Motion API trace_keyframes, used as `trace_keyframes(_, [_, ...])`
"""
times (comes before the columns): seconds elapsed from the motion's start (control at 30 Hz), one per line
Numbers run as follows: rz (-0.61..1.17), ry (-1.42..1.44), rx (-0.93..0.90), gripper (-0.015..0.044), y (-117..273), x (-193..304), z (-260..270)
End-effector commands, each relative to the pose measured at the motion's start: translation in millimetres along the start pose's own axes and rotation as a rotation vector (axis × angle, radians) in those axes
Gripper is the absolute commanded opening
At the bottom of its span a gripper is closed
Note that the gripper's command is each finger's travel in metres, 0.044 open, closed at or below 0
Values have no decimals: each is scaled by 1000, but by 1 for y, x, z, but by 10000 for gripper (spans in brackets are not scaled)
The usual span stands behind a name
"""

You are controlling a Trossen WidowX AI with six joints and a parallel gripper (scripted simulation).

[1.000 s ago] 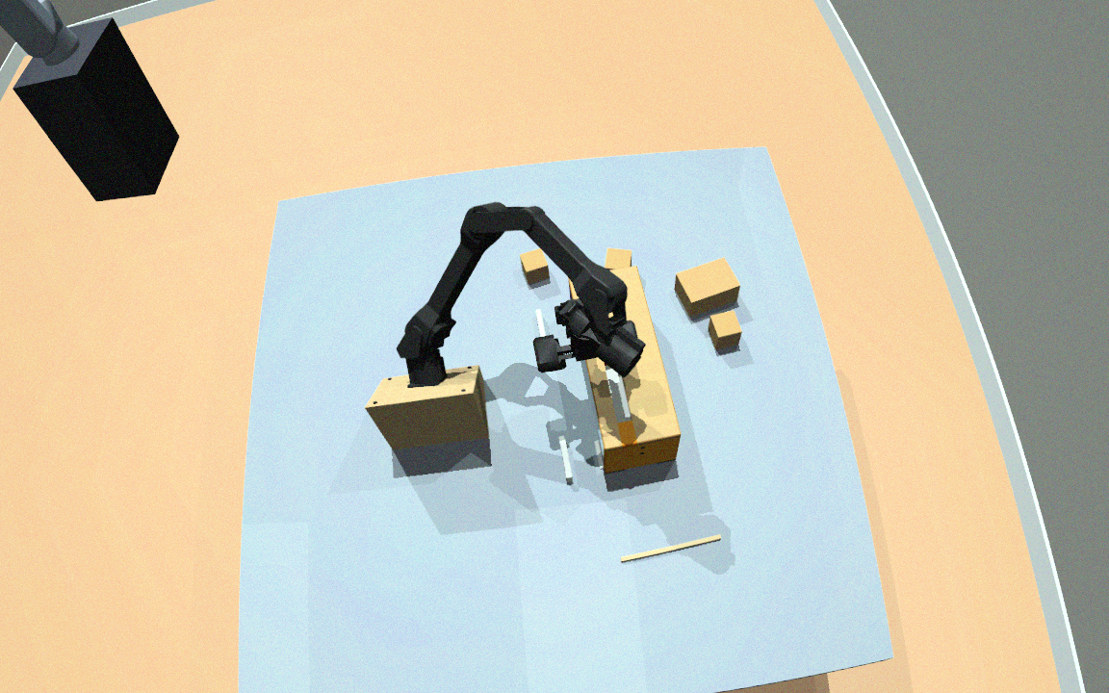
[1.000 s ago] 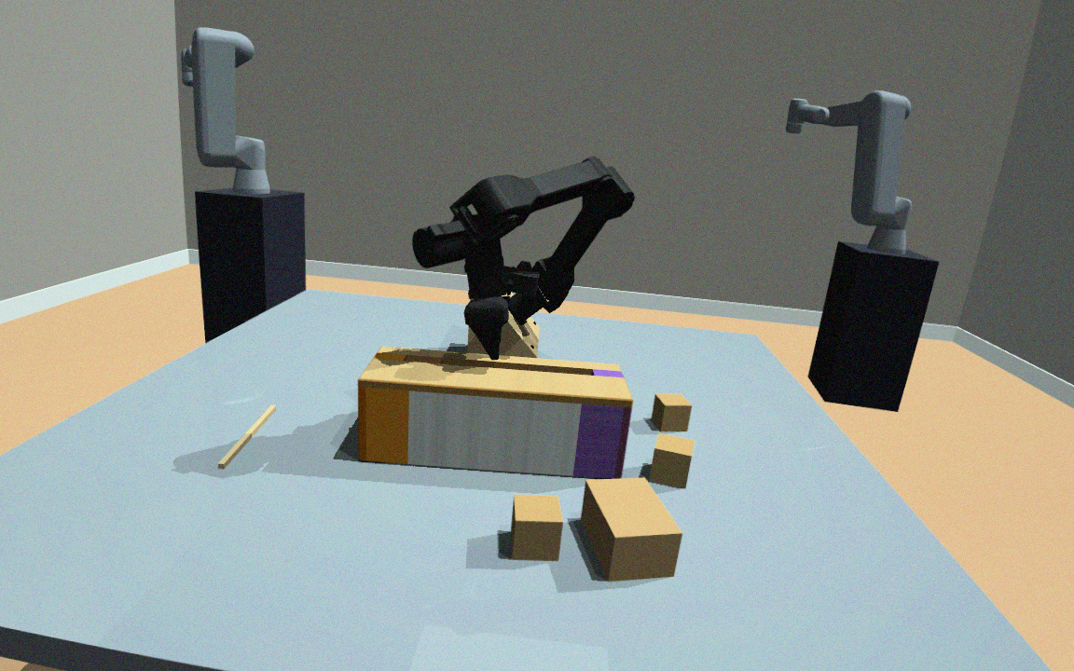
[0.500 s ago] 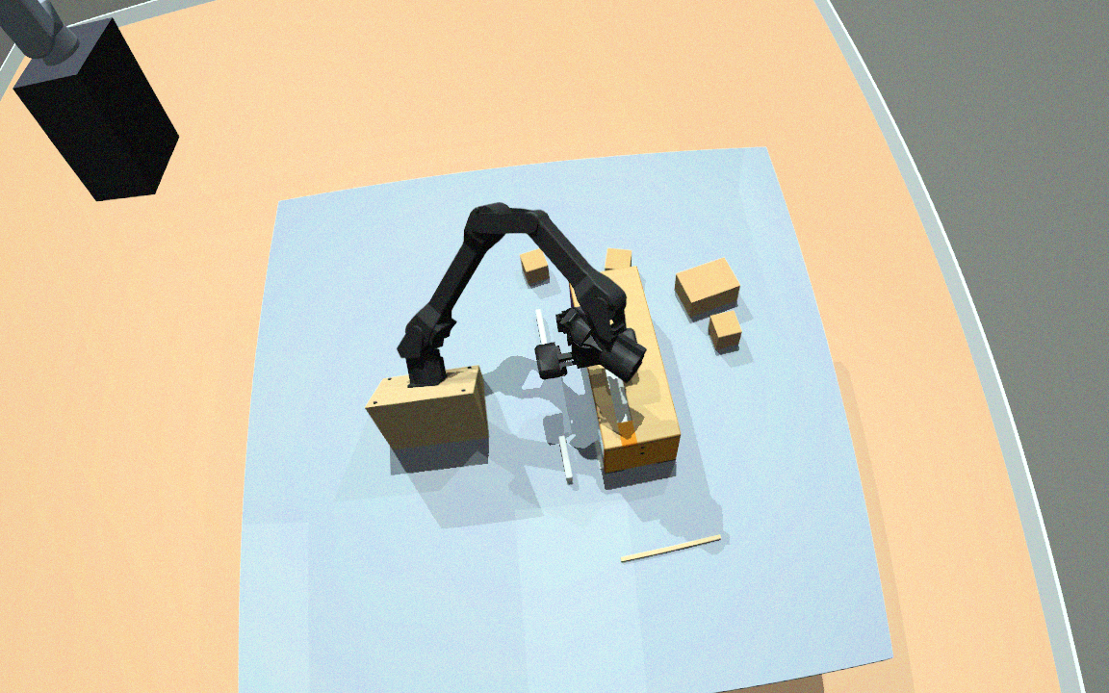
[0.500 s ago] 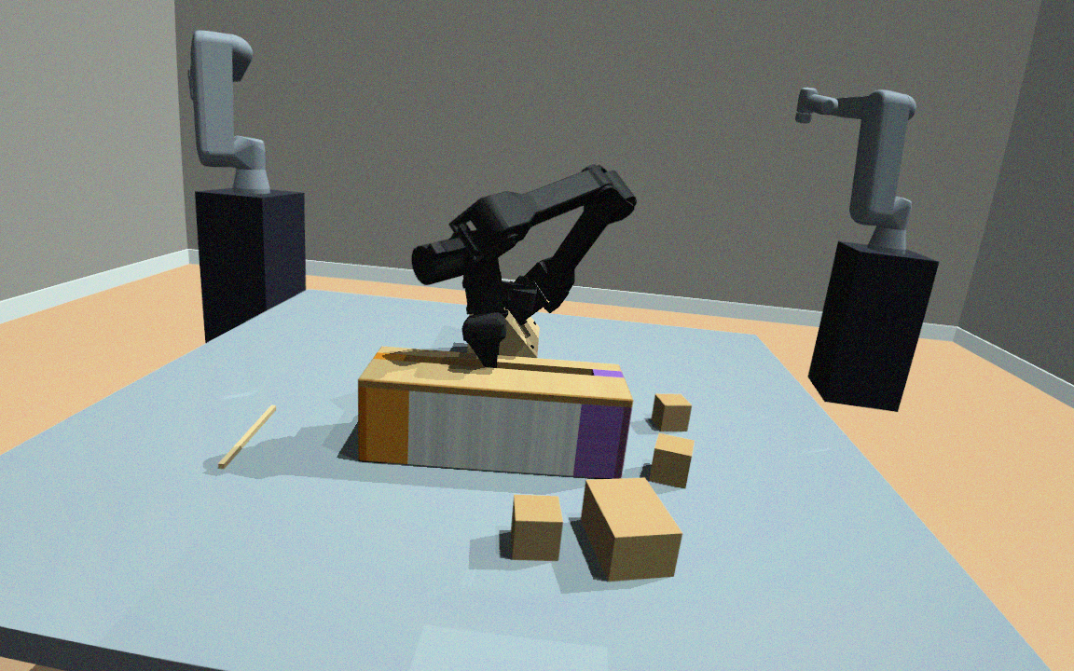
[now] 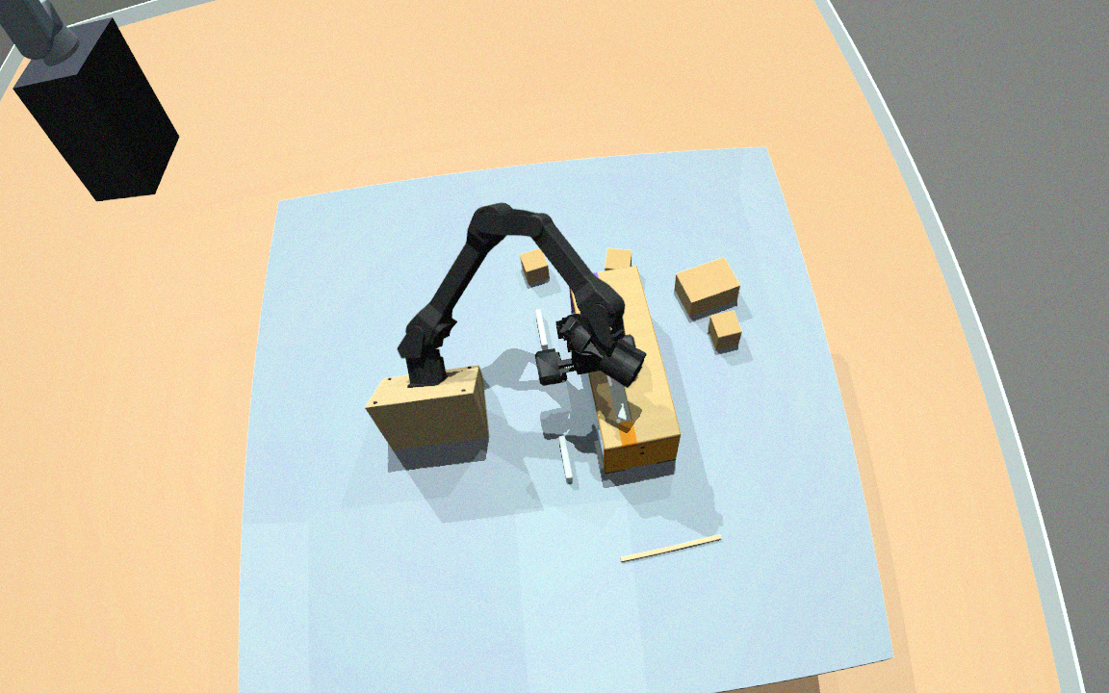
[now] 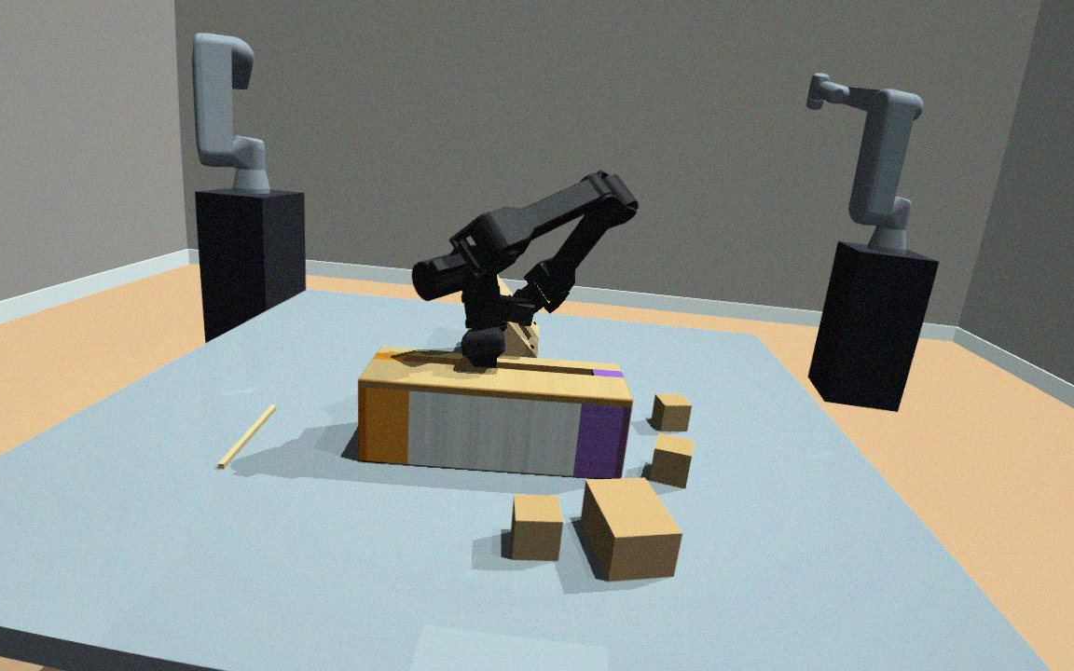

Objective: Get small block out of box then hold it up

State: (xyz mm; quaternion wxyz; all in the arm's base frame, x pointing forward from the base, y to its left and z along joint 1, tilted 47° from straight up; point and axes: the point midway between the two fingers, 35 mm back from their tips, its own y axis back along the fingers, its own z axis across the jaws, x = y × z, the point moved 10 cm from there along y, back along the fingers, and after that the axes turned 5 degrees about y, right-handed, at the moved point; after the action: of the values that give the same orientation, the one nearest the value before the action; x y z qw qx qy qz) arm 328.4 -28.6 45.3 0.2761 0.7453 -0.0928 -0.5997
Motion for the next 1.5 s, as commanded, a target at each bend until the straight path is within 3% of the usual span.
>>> trace_keyframes(0.0, [0, 0, 0, 400, 0, 0, 0])
trace_keyframes(1.47, [-4, -2, -1, 400, -14, -66, -6])
